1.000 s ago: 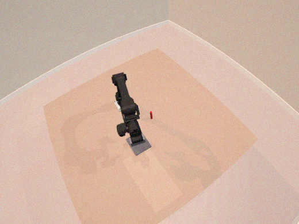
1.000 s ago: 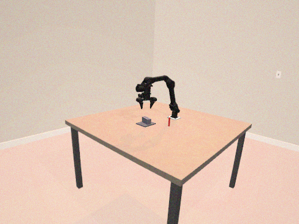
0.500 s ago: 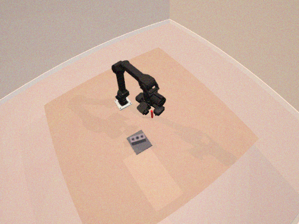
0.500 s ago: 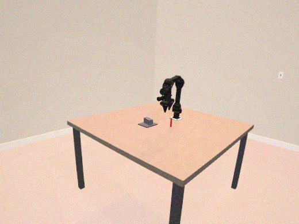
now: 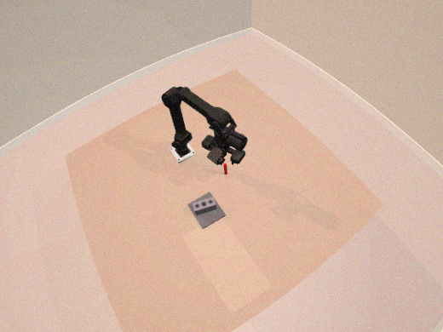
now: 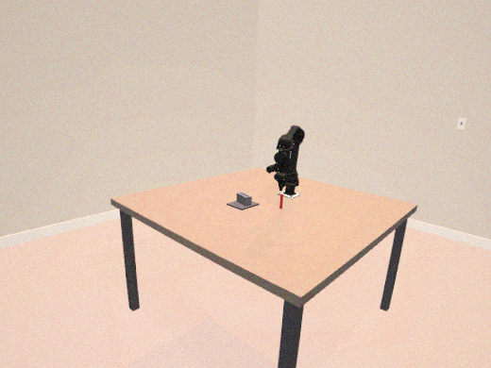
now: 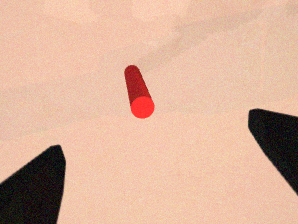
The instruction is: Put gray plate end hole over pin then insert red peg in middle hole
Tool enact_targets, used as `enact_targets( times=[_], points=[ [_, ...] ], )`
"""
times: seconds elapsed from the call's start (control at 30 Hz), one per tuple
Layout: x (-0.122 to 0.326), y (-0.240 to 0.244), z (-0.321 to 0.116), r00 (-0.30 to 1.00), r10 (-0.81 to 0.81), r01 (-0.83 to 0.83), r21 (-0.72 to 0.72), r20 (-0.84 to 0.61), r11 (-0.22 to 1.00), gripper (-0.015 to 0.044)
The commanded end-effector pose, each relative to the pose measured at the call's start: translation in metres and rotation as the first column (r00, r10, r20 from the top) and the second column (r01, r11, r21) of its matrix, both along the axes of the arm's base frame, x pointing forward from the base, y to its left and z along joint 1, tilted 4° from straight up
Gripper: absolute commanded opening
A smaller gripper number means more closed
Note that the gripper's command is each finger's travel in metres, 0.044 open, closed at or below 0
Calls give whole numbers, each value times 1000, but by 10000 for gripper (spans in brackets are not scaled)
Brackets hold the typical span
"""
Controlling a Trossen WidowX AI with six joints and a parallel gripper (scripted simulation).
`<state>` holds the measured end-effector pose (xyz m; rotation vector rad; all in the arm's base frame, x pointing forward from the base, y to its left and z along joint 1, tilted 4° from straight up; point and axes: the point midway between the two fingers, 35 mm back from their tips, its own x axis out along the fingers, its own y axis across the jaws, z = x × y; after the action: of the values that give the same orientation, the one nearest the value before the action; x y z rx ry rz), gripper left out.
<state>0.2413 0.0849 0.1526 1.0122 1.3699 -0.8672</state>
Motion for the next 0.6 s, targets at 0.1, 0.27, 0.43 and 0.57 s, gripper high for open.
enact_targets(
  times=[0.1,0.27,0.43,0.57],
  points=[
    [3,2,-16,1000,0,0,-1,4,1000,440],
    [4,2,-22,1000,0,0,-1,4,1000,440],
    [5,3,-30,1000,0,0,-1,4,1000,440],
    [5,4,-37,1000,0,0,-1,4,1000,440]
  ],
)
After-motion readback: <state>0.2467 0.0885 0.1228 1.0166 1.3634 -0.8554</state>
